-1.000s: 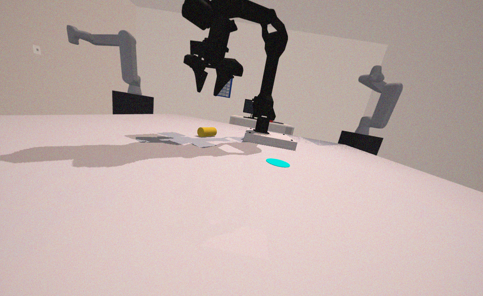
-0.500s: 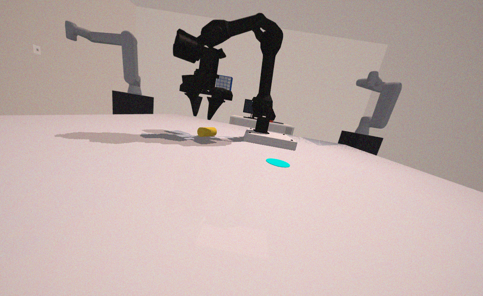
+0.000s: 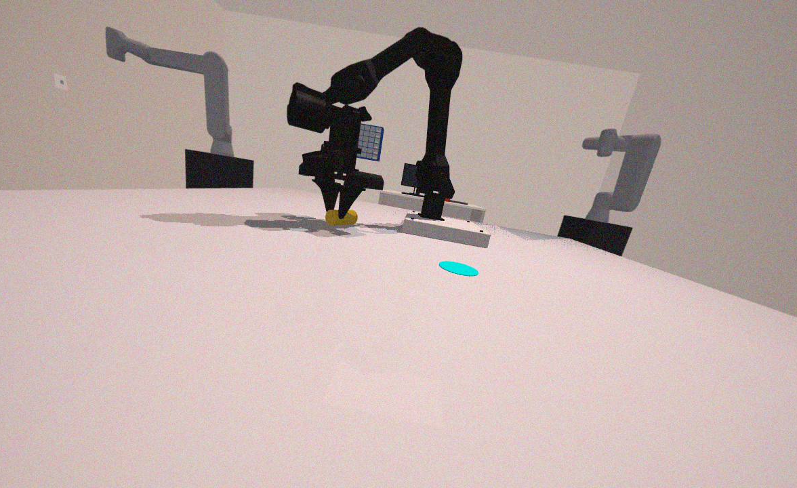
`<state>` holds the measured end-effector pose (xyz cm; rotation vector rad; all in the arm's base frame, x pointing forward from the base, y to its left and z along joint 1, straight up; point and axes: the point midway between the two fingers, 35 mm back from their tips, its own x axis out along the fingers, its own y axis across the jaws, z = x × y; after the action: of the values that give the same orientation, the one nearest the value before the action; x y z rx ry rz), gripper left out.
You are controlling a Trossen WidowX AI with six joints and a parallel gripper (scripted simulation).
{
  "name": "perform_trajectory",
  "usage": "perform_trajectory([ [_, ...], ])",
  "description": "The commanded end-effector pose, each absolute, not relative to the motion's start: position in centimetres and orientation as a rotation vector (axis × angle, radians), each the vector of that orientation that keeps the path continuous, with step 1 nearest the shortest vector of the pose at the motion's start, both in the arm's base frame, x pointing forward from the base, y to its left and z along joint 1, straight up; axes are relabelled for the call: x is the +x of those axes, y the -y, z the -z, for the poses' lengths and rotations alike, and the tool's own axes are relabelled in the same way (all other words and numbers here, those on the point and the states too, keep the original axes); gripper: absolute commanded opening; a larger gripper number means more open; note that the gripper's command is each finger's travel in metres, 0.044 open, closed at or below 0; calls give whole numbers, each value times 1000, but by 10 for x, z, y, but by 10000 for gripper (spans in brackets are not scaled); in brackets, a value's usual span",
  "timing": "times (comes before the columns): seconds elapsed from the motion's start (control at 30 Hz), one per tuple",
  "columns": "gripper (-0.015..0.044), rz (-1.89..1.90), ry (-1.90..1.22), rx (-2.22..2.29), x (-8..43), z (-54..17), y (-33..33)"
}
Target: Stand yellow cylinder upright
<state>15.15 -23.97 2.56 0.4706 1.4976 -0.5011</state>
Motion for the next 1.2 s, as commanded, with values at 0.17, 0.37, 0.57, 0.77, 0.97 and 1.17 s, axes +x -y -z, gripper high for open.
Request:
perform_trajectory([
  [0.17, 105, 491, -1487, 435, 156, -27, 243],
  [0.37, 105, 488, -1479, 405, 161, -36, 246],
  [0.57, 105, 489, -1480, 412, 161, -46, 247],
  [0.77, 105, 490, -1482, 419, 160, -56, 247],
  [0.97, 105, 491, -1484, 426, 160, -66, 247],
  [1.17, 105, 491, -1486, 432, 159, -77, 247],
])
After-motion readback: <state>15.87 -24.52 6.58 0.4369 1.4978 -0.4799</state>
